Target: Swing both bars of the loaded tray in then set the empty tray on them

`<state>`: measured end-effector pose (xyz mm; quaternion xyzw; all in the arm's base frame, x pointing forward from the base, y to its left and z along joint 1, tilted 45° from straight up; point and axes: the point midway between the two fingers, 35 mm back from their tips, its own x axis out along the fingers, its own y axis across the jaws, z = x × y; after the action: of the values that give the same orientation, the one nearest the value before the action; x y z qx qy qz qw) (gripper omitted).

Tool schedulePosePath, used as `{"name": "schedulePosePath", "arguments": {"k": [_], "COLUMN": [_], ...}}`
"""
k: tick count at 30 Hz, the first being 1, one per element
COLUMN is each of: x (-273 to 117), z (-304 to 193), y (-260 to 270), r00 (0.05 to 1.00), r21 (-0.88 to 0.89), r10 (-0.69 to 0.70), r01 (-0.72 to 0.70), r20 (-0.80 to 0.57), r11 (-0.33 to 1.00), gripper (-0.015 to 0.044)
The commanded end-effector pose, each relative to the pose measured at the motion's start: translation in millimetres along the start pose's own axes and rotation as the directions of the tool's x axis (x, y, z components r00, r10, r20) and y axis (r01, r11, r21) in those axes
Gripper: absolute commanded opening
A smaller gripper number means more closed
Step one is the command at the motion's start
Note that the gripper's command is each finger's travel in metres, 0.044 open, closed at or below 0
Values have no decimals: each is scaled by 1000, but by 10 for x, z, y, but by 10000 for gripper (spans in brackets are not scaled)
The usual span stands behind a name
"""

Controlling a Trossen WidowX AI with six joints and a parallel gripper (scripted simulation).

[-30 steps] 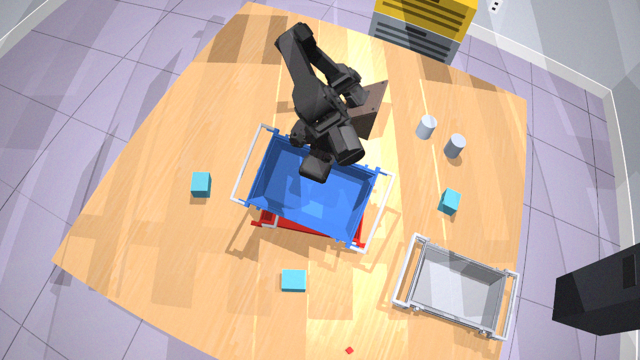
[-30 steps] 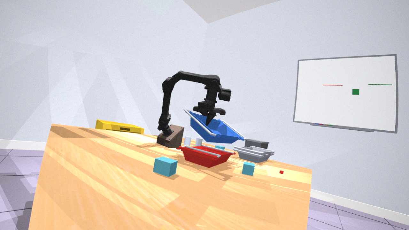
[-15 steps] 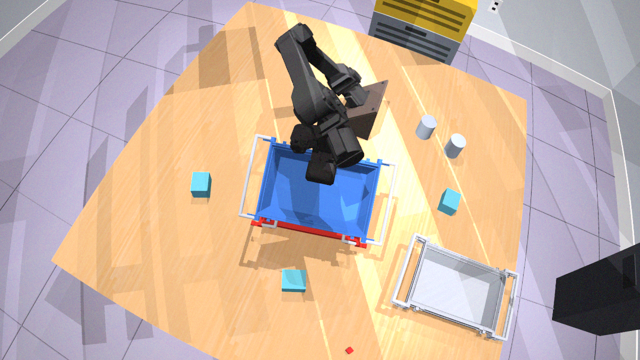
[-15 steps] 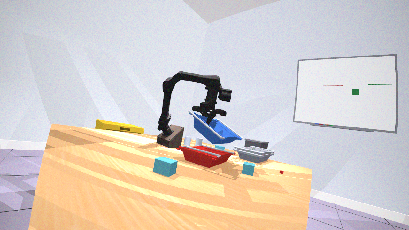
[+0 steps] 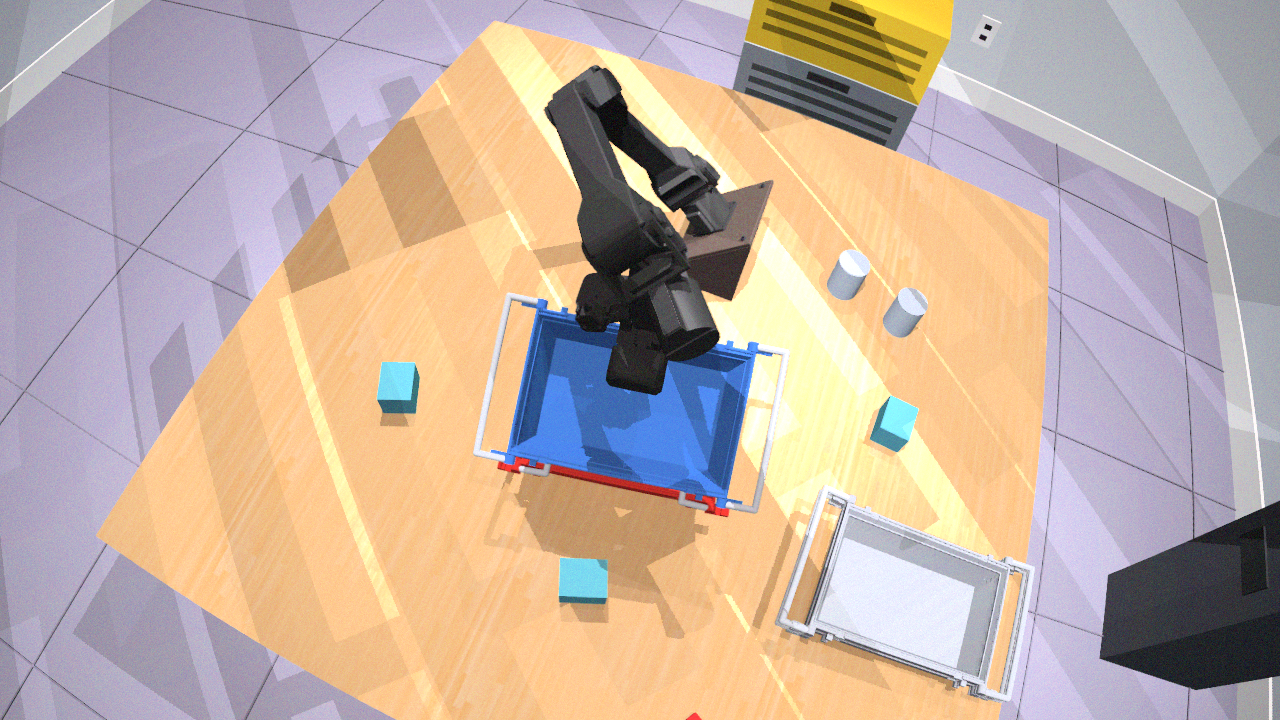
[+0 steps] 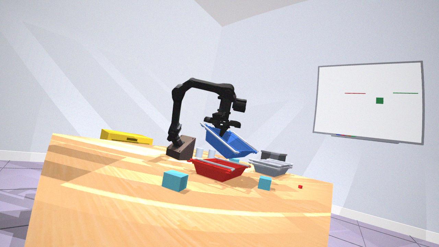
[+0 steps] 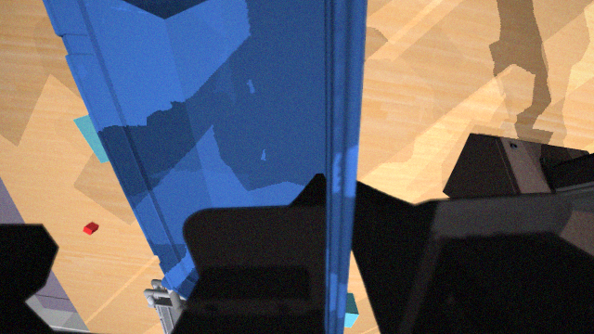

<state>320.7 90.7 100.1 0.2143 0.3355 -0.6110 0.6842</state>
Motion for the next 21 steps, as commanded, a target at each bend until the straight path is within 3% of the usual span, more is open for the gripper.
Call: {"name": "schedulePosePath", "arguments": {"k": [1, 21], "x": [9, 309], "z": [-3, -2], "y": [17, 9], "r00": [1000, 1000], "r21": [-4, -4], "r10": [25, 21], "r01": [-25, -21], "r20": [4, 7], "r11": [1000, 1000], "gripper": [0, 0]}}
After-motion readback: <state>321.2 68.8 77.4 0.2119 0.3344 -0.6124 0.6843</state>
